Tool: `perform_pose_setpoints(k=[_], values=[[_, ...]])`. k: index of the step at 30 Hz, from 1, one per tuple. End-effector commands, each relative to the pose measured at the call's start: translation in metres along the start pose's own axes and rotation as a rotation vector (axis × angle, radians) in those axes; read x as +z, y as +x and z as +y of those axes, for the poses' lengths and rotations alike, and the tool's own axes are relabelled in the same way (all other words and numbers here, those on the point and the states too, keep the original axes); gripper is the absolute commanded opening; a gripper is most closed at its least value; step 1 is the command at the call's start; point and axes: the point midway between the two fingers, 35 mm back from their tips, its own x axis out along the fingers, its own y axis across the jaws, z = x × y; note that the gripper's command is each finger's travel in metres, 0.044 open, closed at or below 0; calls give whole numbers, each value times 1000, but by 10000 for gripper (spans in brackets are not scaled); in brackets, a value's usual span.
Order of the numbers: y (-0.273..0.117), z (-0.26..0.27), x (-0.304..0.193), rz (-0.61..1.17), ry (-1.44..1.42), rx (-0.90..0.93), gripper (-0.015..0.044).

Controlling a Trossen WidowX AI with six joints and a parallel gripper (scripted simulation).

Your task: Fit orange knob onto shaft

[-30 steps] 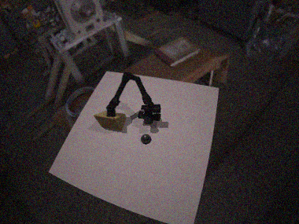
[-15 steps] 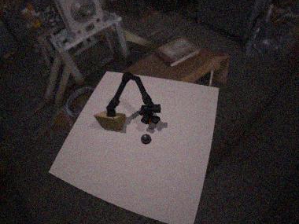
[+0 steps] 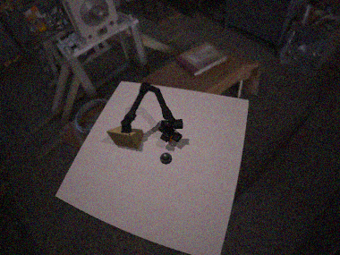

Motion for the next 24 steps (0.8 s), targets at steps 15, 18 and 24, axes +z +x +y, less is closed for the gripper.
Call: perform_pose_setpoints(k=[15,18,24], values=[[0,-1,0,-1,-4,-2,260],[0,-1,0,-1,-4,-2,260],[0,-1,0,-1,-4,-2,365]])
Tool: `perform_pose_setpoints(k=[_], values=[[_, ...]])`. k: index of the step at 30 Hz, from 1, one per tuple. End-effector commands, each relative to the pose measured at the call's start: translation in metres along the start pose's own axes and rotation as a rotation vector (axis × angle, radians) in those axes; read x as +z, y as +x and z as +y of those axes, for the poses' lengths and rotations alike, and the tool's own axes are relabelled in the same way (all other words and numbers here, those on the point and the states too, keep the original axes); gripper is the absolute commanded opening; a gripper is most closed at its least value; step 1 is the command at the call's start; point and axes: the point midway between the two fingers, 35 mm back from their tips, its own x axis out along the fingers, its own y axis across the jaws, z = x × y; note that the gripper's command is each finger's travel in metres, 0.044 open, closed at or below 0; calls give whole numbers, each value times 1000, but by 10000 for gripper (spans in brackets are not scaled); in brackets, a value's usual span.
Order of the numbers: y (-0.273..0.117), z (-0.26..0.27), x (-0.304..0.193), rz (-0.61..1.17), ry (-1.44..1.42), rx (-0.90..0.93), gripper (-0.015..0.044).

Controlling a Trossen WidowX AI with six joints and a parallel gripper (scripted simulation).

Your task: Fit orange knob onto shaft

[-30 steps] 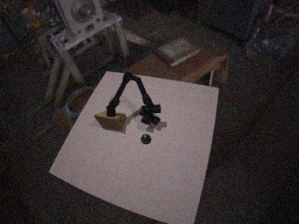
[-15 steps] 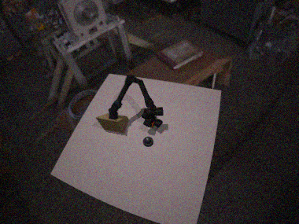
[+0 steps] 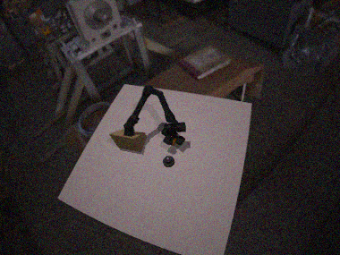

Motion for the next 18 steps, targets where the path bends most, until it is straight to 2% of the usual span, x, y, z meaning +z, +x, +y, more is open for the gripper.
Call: perform_pose_setpoints(k=[1,3,9,14,18], values=[[0,0,0,-1,-3,-2,391],[0,0,0,-1,-3,-2,440],[-2,0,0,-1,-3,-1,440],[-58,1,0,-2,-1,1,440],[-60,1,0,-2,-1,1,440]])
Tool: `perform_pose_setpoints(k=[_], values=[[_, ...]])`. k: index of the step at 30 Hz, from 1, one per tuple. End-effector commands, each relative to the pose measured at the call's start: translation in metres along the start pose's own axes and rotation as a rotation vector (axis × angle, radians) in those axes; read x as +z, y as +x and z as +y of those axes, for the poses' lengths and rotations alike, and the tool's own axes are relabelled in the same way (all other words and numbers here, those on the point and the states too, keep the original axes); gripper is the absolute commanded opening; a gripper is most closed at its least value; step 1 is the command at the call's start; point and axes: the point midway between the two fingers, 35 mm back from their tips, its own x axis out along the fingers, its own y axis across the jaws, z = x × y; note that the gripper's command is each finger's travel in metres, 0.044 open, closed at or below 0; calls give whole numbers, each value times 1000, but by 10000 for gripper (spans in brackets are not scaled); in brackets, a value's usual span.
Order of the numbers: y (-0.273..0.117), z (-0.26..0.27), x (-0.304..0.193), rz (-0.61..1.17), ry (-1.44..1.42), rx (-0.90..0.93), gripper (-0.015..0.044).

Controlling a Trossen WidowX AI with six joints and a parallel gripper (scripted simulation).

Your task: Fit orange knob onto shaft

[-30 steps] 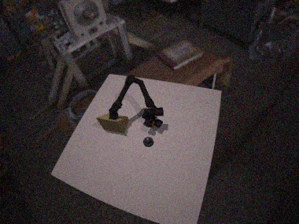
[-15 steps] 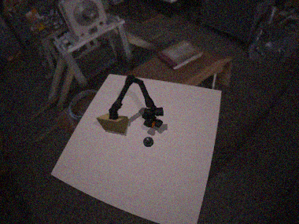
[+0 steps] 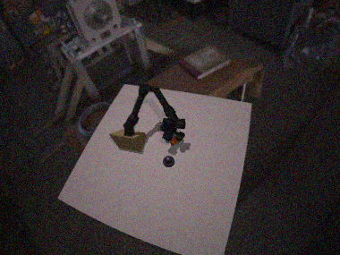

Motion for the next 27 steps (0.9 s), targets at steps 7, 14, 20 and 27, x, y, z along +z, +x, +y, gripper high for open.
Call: perform_pose_setpoints(k=[7,14,20,27], values=[[-1,-5,-1,-4,-20,-22,440],[-1,-5,-3,-64,-657,-49,440],[-1,-5,-6,-106,-1262,-113,440],[-2,-5,-10,-118,-1951,-235,440]])
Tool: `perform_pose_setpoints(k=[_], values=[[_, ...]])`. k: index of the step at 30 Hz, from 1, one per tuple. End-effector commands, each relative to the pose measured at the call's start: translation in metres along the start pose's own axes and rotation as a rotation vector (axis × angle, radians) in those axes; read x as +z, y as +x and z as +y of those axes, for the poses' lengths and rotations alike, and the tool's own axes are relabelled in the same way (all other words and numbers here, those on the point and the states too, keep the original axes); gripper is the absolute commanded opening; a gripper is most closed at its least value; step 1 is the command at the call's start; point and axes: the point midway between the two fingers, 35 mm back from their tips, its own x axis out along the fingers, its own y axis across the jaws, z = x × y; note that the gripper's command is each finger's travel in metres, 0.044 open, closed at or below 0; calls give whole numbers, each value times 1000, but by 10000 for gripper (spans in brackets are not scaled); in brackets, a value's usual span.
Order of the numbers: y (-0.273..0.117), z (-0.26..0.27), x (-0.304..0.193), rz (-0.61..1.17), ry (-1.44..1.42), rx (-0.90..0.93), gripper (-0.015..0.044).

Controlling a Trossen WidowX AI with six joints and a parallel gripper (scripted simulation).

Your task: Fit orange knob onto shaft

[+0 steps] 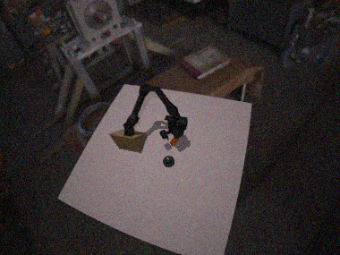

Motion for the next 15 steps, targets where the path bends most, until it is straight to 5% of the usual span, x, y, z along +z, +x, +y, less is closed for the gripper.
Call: perform_pose_setpoints(k=[1,15], values=[[1,3,-3,8,-867,-121,440],[-2,6,-7,110,-1737,-219,440]])
